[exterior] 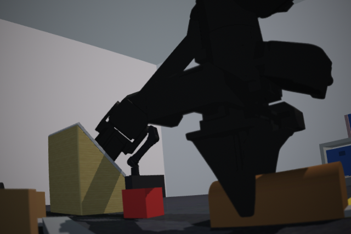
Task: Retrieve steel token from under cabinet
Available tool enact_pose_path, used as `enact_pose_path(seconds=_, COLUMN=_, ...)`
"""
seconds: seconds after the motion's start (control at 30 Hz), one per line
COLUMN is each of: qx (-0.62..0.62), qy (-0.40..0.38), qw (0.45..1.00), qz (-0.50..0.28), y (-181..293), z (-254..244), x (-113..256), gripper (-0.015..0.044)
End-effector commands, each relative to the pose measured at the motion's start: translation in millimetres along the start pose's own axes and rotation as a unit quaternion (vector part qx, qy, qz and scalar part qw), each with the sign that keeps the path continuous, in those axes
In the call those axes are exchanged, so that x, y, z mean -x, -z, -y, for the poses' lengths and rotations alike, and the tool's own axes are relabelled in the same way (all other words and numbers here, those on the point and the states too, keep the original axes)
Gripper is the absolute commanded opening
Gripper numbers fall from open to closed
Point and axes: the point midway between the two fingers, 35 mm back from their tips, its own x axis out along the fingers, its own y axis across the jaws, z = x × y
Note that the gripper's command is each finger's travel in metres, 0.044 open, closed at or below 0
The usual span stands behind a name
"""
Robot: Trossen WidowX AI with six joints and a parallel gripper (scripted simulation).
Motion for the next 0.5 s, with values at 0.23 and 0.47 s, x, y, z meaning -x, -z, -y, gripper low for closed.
enact_pose_path(seconds=0.23, qx=0.0, qy=0.0, qw=1.0, qz=-0.002, y=13.9, z=0.3, x=-0.9, gripper=0.0)
enact_pose_path(seconds=0.47, qx=0.0, qy=0.0, qw=1.0, qz=-0.002, y=21.0, z=0.5, x=-0.9, gripper=0.0)
